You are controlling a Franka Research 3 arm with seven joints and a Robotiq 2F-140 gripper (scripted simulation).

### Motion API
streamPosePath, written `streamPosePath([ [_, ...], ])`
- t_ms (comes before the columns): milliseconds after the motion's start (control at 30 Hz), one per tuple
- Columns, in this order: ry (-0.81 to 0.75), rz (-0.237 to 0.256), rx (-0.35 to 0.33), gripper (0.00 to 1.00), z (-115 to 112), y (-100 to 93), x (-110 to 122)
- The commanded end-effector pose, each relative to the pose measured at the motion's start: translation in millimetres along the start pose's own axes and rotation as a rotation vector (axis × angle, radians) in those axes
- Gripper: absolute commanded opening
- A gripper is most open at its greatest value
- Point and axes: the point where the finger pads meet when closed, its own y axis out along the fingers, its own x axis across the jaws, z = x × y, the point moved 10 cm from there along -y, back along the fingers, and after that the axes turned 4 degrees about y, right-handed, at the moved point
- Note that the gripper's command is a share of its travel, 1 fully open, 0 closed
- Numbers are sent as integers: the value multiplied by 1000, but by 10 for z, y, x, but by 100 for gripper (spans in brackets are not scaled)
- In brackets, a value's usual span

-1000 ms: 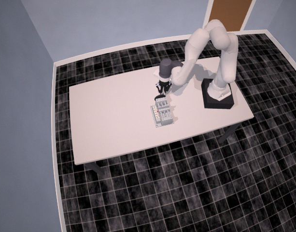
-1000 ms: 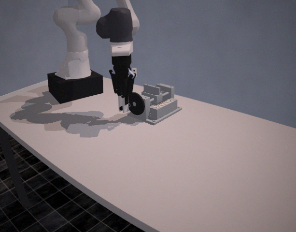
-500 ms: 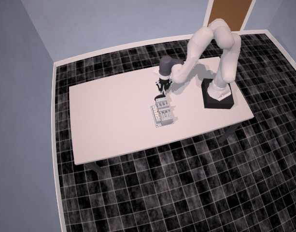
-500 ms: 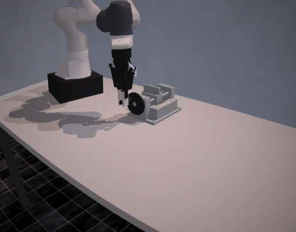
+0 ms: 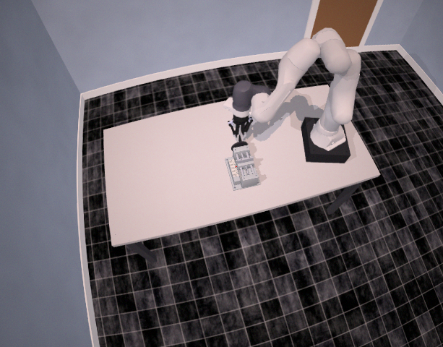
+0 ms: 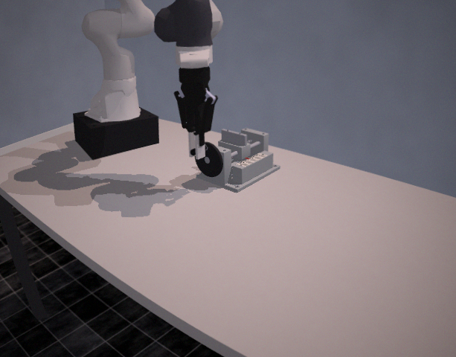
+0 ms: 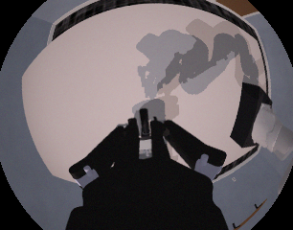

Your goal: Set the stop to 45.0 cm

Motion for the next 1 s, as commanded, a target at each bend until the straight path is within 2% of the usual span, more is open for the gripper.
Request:
streamPosePath([
  [0, 3, 4, 1, 4, -9, 5, -71],
  [533, 3, 4, 1, 4, -27, 148, -333],
  [967, 3, 4, 1, 4, -29, 496, -368],
])
